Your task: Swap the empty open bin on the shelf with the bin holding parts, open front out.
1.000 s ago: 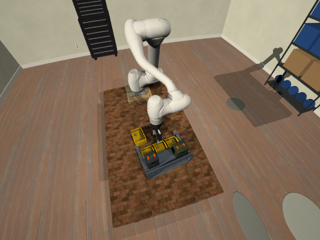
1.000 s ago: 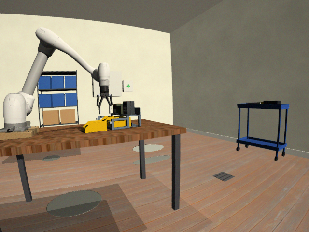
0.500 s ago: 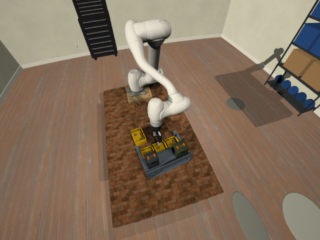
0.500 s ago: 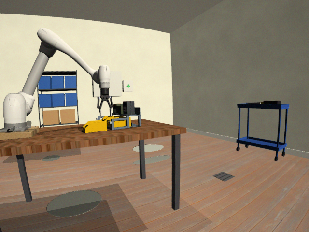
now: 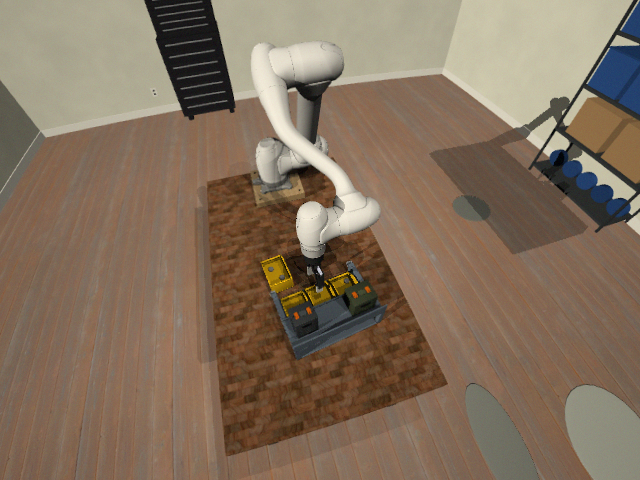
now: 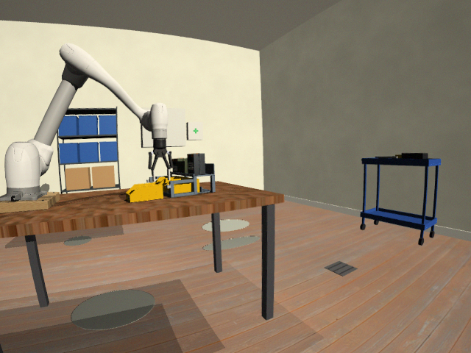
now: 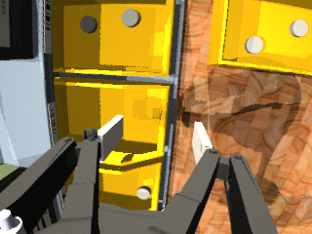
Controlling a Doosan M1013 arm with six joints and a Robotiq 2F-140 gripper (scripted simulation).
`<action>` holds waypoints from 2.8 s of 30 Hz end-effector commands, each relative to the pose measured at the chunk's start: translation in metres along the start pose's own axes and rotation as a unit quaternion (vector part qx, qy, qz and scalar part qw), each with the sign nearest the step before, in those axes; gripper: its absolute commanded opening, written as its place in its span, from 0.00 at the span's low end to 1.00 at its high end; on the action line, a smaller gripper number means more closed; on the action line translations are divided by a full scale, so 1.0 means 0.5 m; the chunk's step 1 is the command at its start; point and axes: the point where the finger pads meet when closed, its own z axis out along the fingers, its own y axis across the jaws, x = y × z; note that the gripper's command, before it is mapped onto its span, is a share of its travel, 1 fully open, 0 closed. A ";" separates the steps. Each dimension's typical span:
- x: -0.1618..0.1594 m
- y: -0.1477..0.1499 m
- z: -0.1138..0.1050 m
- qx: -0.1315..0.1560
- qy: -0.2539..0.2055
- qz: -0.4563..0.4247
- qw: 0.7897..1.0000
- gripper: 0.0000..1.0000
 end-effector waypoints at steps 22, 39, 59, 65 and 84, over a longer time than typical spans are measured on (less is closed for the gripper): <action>0.000 0.007 0.032 -0.002 -0.001 0.001 1.000 0.62; 0.000 0.007 0.032 -0.002 -0.001 0.001 1.000 0.62; 0.000 0.007 0.032 -0.002 -0.001 0.001 1.000 0.62; 0.000 0.008 0.032 -0.002 -0.001 0.001 1.000 0.62; 0.001 0.014 0.032 -0.002 -0.001 0.001 1.000 0.62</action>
